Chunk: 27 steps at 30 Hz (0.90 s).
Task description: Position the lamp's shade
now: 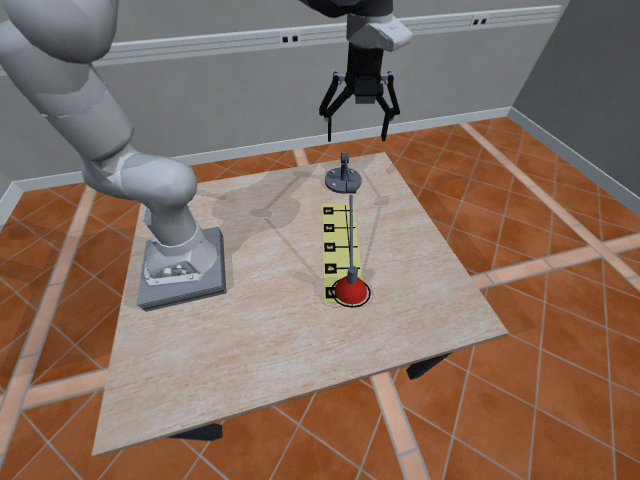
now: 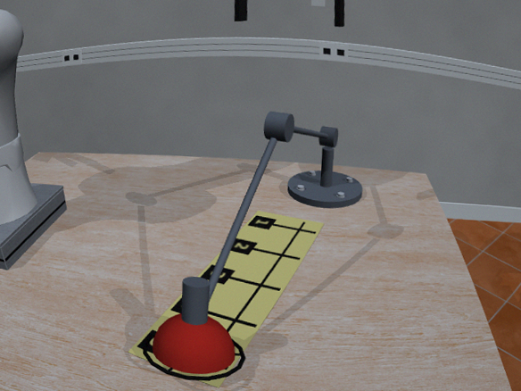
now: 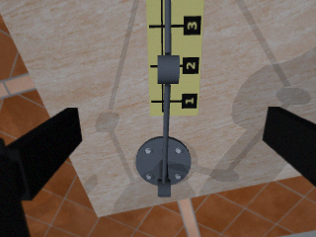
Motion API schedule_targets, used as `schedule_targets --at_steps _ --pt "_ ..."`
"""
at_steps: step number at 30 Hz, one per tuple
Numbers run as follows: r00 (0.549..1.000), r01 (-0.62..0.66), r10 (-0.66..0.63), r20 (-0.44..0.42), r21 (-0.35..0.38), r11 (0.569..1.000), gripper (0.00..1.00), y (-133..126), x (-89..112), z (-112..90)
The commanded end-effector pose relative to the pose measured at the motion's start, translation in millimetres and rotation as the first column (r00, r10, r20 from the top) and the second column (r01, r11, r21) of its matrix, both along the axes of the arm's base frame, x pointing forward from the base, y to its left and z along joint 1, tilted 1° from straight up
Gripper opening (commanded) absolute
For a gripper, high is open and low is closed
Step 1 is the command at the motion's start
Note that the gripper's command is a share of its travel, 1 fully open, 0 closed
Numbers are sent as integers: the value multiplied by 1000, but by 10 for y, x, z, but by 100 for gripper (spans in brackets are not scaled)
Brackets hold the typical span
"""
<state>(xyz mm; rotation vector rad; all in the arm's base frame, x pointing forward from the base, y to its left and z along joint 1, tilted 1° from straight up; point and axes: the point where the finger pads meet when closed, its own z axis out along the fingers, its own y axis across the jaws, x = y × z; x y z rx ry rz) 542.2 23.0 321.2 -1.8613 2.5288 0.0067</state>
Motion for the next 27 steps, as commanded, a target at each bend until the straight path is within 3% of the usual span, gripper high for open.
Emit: schedule_targets --at_steps 1,27 --pt "1000 -5 5 5 -5 1000 100 -158 -35 8" --pt "1000 14 -14 3 6 1000 100 -936 -338 5"
